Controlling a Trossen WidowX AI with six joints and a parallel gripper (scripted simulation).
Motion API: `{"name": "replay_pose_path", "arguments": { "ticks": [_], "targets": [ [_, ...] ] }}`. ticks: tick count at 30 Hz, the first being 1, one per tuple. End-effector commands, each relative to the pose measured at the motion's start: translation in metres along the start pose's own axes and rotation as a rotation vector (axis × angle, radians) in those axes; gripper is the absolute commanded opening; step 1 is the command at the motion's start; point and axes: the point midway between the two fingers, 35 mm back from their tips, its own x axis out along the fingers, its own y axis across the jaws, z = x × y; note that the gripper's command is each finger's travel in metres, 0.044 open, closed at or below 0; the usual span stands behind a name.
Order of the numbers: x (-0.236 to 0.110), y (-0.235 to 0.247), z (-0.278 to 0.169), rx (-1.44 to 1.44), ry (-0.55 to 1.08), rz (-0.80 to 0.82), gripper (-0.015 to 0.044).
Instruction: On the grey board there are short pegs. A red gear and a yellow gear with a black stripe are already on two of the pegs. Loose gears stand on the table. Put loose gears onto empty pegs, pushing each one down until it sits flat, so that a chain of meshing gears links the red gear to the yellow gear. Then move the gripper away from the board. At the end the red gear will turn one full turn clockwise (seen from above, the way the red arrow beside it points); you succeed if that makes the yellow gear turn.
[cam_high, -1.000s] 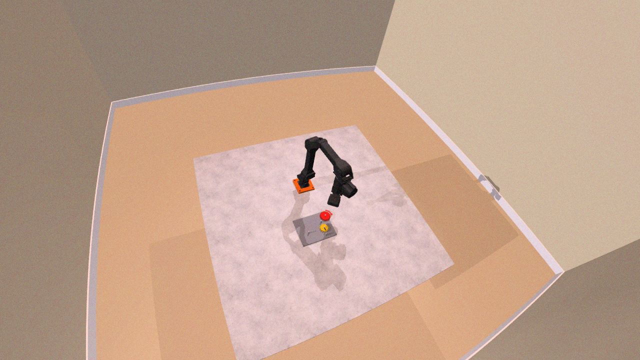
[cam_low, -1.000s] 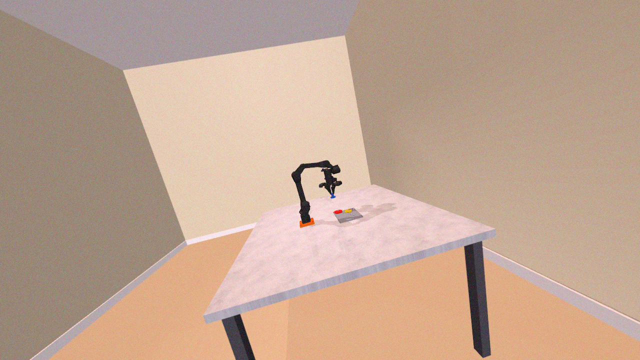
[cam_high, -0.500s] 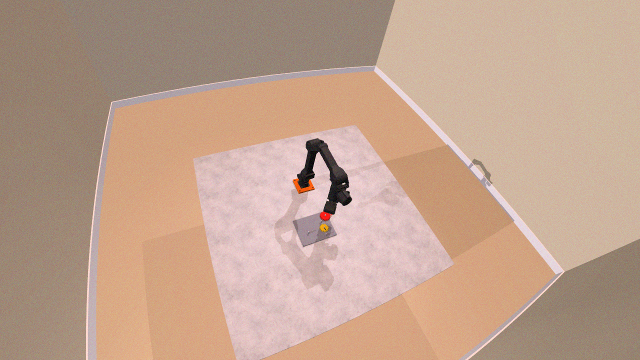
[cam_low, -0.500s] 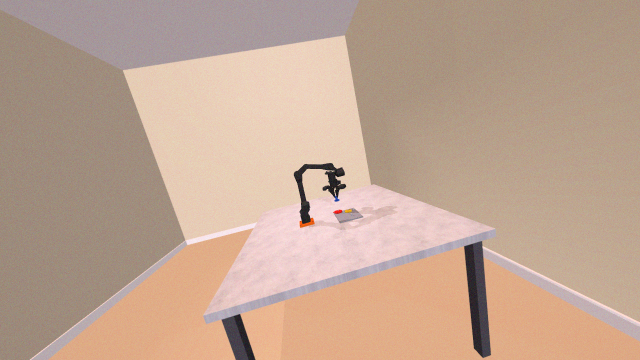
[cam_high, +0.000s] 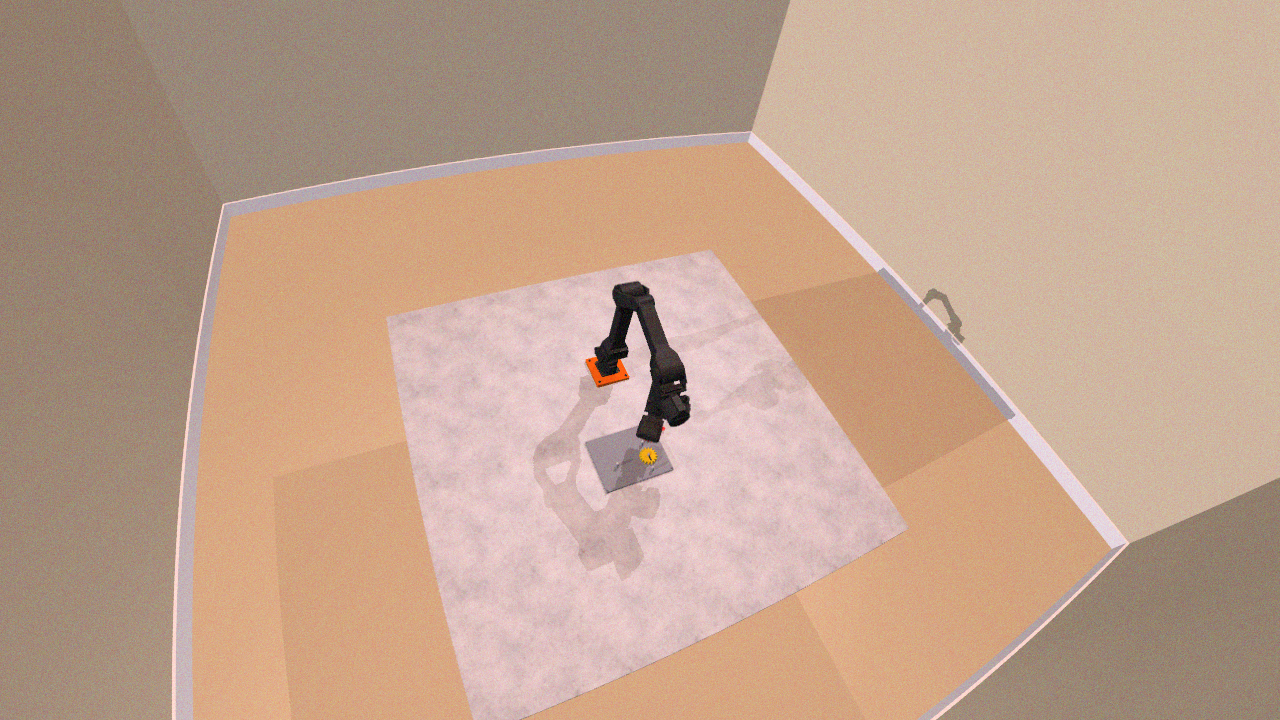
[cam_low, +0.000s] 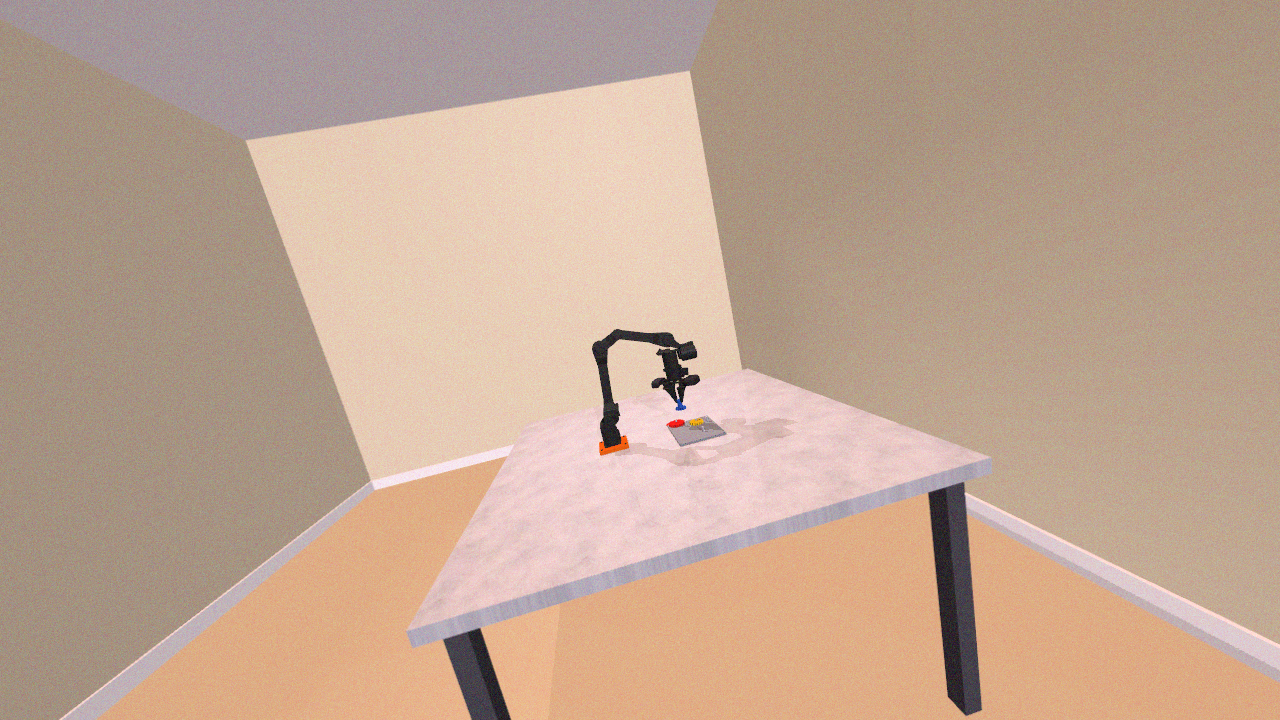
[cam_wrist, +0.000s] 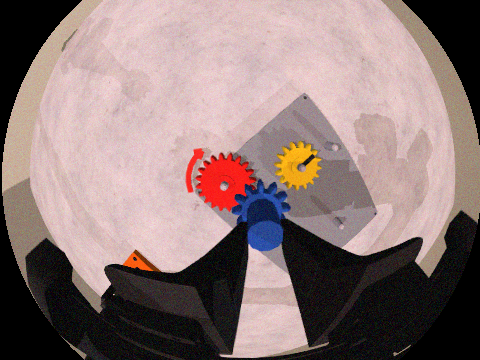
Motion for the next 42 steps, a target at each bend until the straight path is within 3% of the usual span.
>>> {"name": "replay_pose_path", "arguments": {
  "ticks": [1, 29, 42],
  "targets": [
    [0.009, -0.006, -0.006, -0.002, 0.004, 0.008, 0.0],
    [0.012, -0.015, -0.013, -0.005, 0.004, 0.008, 0.0],
    [0.028, -0.014, -0.013, -0.215, 0.003, 0.008, 0.0]
  ]
}}
